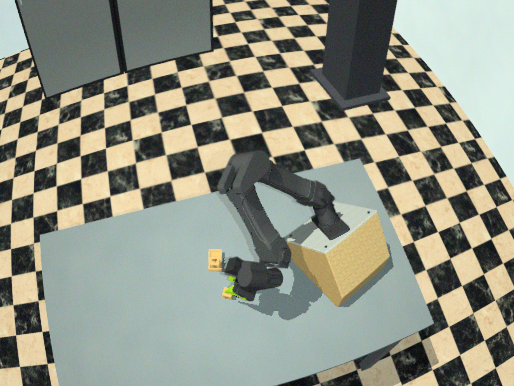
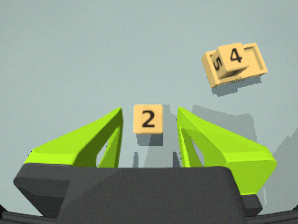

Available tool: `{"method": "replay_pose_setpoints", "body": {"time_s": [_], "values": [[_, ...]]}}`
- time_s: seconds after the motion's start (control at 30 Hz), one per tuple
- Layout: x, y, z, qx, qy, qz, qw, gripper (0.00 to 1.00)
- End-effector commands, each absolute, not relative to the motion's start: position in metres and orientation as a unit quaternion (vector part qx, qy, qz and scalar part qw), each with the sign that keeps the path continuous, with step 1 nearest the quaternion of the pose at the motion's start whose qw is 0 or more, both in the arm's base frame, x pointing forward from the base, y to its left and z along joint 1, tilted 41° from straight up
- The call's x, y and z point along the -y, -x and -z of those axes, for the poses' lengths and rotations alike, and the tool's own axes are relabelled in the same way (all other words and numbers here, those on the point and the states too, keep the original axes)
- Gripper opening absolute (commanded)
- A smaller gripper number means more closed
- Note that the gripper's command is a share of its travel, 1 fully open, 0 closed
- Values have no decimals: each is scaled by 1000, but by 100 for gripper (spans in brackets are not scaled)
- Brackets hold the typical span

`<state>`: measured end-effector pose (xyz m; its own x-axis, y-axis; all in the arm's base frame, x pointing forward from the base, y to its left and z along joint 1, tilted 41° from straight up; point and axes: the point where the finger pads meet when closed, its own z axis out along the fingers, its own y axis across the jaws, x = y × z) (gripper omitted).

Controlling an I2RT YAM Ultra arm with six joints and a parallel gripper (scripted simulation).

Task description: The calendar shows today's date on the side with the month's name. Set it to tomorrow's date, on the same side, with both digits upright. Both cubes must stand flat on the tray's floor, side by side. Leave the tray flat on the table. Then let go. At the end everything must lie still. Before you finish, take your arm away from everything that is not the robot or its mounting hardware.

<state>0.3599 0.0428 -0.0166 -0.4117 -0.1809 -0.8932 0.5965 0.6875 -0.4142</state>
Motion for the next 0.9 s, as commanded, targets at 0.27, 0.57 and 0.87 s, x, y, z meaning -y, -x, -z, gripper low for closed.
{"method": "replay_pose_setpoints", "body": {"time_s": [0.27, 0.57, 0.87], "values": [[-44, -365, 22, -753, -134, 360, 534, 45], [-37, -368, 31, -752, -135, 360, 535, 45], [-28, -378, 42, -749, -142, 355, 541, 45]]}}
